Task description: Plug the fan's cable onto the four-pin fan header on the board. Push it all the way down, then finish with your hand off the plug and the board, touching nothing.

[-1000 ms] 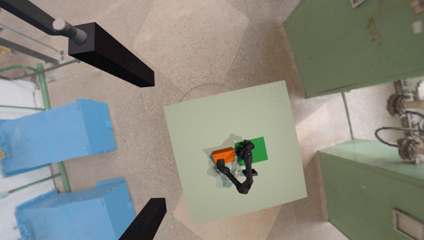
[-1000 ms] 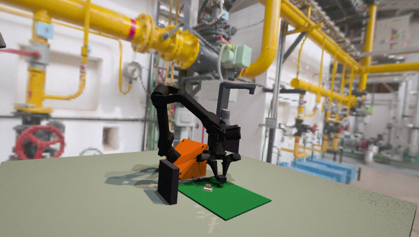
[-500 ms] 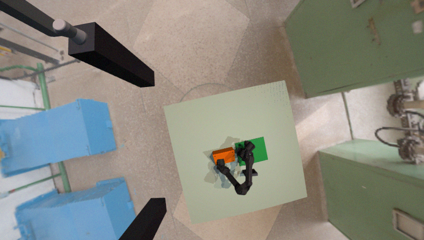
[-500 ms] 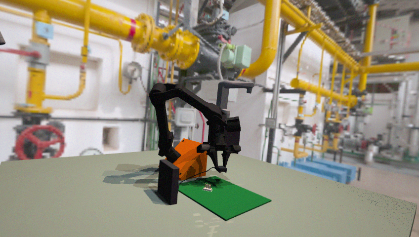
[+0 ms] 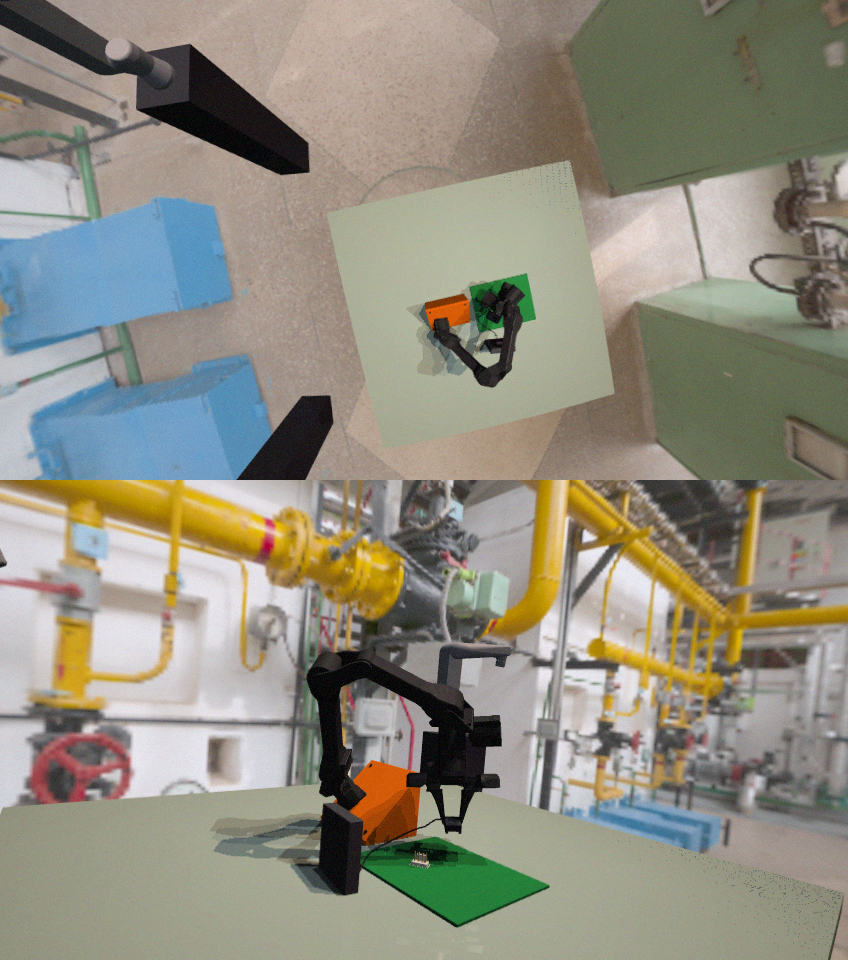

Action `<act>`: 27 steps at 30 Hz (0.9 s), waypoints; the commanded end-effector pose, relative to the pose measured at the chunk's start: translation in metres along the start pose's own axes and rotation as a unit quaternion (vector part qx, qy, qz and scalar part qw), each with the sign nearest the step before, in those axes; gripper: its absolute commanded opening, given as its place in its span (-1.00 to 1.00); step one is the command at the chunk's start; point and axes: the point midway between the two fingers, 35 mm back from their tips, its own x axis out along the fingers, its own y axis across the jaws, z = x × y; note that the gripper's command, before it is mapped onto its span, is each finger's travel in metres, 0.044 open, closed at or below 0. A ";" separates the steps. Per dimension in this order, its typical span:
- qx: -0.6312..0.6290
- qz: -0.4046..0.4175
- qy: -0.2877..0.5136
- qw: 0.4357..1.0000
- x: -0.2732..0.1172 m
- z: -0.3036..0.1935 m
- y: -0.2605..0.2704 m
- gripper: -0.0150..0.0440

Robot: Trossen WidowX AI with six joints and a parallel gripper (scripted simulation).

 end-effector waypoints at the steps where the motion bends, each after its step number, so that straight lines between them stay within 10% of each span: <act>1: 0.073 0.012 -0.035 0.997 0.001 -0.012 -0.005 -0.49; 27: 0.220 0.068 -0.176 0.957 0.016 -0.035 -0.003 -0.49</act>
